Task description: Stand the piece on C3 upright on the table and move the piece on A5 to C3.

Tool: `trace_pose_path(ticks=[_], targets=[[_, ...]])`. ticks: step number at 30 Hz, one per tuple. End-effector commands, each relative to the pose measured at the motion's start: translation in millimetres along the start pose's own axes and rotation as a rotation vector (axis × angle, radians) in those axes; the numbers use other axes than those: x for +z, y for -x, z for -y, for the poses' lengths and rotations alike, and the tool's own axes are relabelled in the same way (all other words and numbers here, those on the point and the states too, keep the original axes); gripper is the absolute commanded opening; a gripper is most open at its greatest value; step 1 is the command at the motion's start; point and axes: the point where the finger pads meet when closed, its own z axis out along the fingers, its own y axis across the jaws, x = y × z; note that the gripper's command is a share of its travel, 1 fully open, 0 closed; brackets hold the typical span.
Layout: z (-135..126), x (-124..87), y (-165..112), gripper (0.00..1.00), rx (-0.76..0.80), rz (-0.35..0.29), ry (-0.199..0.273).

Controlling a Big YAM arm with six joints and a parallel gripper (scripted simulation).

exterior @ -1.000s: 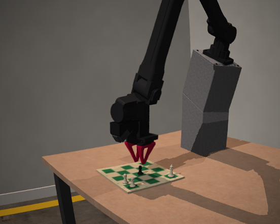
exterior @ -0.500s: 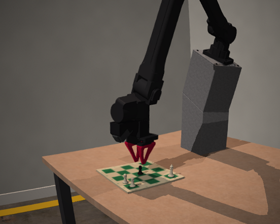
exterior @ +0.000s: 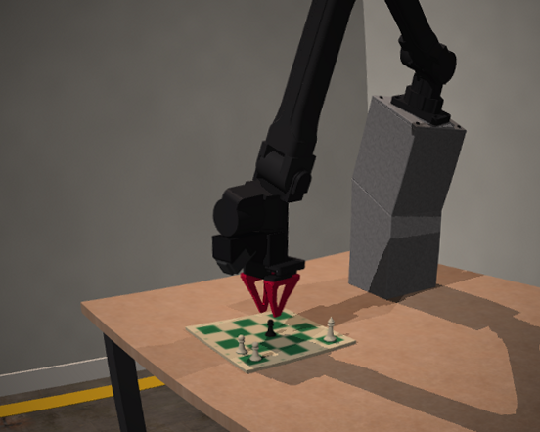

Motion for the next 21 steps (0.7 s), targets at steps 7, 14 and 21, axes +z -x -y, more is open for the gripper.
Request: trace_pose_path(ticks=[7, 14, 21], targets=[[-8.4, -2.8, 9.1, 0.33, -0.013, 0.021, 0.001], [-10.1, -4.8, 6.5, 0.33, -0.014, 0.021, 0.0], [-11.3, -5.9, 9.8, 0.33, -0.018, 0.029, 0.001]])
